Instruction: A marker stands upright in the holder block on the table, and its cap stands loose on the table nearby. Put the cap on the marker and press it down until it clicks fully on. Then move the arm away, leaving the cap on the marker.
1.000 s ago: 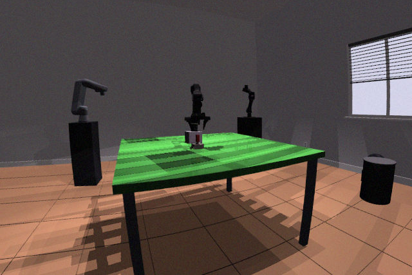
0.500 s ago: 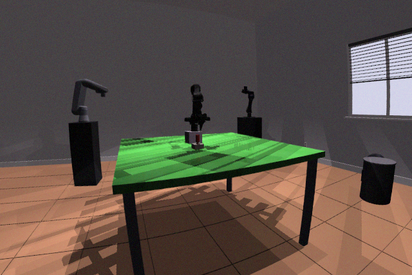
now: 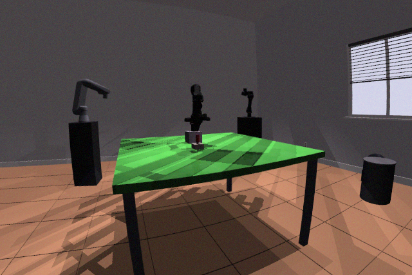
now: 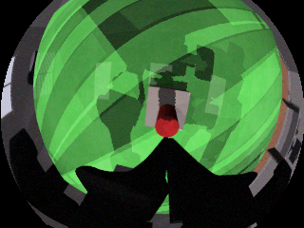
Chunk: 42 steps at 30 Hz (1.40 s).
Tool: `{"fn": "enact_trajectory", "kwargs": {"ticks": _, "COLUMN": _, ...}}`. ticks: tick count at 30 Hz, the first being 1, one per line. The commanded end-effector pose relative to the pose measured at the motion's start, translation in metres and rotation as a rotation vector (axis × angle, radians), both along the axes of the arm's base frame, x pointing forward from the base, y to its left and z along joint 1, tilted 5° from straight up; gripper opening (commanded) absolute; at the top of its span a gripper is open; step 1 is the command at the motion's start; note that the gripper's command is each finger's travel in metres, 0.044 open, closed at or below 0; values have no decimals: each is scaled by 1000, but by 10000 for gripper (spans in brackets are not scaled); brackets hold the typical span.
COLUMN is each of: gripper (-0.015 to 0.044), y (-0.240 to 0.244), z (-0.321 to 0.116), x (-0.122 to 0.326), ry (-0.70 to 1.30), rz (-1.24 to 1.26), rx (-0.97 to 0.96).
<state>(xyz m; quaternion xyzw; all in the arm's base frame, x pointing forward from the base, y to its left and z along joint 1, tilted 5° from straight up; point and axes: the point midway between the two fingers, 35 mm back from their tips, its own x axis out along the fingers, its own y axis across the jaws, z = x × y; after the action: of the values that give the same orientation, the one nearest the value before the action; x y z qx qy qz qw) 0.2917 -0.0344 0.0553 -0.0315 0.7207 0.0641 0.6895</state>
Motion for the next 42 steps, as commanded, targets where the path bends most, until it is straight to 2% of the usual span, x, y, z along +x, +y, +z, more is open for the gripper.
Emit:
{"fn": "enact_trajectory", "kwargs": {"ticks": 1, "gripper": 0, "y": 0, "z": -2, "x": 0, "ry": -1, "rz": 7, "rx": -4}}
{"fn": "enact_trajectory", "kwargs": {"ticks": 30, "gripper": 0, "y": 1, "z": -40, "x": -1, "ry": -1, "rz": 7, "rx": -4}}
{"fn": "enact_trajectory", "kwargs": {"ticks": 40, "gripper": 0, "y": 0, "z": -34, "x": 3, "ry": -24, "rz": -9, "rx": -6}}
{"fn": "enact_trajectory", "kwargs": {"ticks": 42, "gripper": 0, "y": -2, "z": -14, "x": 7, "ry": -40, "rz": -34, "rx": -7}}
